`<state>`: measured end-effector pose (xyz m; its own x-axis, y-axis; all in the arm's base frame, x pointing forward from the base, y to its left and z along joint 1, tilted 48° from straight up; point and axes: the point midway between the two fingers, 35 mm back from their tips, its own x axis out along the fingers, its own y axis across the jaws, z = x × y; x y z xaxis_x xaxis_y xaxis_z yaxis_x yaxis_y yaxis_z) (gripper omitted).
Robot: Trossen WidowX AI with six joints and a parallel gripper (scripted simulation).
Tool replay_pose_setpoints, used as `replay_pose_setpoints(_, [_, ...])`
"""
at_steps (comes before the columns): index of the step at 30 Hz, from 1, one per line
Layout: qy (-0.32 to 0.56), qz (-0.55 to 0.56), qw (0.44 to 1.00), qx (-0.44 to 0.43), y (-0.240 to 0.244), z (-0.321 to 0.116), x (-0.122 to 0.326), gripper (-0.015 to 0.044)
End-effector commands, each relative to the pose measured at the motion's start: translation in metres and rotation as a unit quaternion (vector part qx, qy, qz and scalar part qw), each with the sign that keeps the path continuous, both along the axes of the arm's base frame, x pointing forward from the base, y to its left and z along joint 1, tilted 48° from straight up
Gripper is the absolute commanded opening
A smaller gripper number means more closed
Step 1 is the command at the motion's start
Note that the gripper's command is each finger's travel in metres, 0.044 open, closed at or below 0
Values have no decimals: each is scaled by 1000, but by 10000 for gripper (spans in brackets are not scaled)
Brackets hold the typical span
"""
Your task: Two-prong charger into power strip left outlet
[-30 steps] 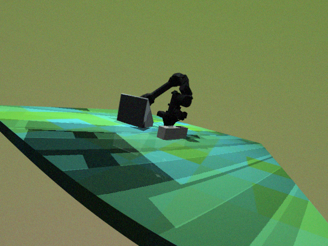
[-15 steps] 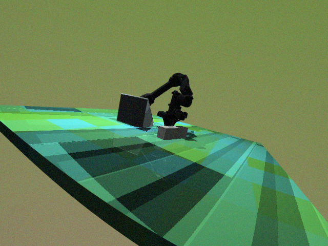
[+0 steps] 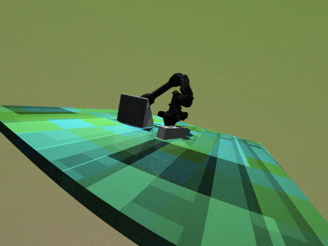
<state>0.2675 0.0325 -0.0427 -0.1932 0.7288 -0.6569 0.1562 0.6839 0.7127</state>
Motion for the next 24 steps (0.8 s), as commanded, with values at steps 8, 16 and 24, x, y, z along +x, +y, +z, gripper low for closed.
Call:
replay_pose_setpoints(8, [-1,-3,1000,1,0,1,4,0])
replay_pose_setpoints(16, [-1,-3,1000,1,0,1,5,0])
replay_pose_setpoints(24, [-1,-3,1000,1,0,0,7,0])
